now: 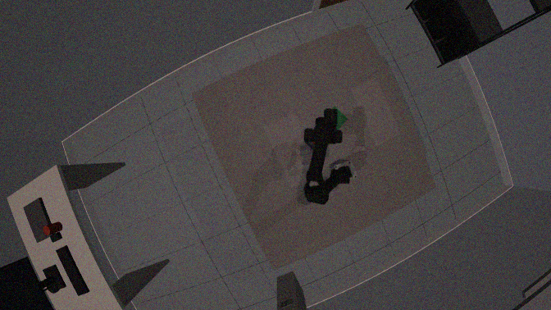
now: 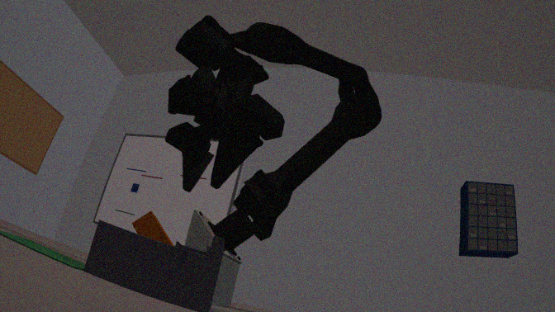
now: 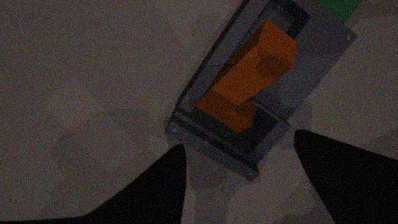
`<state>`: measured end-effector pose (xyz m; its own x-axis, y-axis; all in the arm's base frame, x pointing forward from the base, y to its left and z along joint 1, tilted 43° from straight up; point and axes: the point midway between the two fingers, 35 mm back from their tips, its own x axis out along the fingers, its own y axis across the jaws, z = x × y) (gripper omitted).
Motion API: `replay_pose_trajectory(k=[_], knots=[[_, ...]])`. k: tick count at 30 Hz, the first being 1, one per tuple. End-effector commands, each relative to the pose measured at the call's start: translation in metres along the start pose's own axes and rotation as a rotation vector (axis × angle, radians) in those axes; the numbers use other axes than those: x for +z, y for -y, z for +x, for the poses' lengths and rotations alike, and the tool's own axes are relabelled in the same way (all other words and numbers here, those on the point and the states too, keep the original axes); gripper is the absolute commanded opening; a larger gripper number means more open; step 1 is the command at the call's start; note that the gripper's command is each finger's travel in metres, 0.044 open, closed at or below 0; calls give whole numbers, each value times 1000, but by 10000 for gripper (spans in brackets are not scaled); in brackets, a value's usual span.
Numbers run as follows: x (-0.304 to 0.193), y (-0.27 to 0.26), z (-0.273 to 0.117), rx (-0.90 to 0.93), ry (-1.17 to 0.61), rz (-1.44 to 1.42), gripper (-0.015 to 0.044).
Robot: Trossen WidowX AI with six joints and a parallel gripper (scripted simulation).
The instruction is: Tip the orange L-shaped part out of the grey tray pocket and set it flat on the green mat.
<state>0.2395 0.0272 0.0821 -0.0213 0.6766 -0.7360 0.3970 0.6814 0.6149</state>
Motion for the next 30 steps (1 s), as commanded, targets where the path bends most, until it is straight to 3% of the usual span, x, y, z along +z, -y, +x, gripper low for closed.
replay_pose_trajectory(k=[1,14,21,30], knots=[[29,24,0,-16,0,703,280],[29,25,2,-16,0,720,280],[29,25,30,-15,-1,719,280],[30,25,39,-15,-1,719,280]])
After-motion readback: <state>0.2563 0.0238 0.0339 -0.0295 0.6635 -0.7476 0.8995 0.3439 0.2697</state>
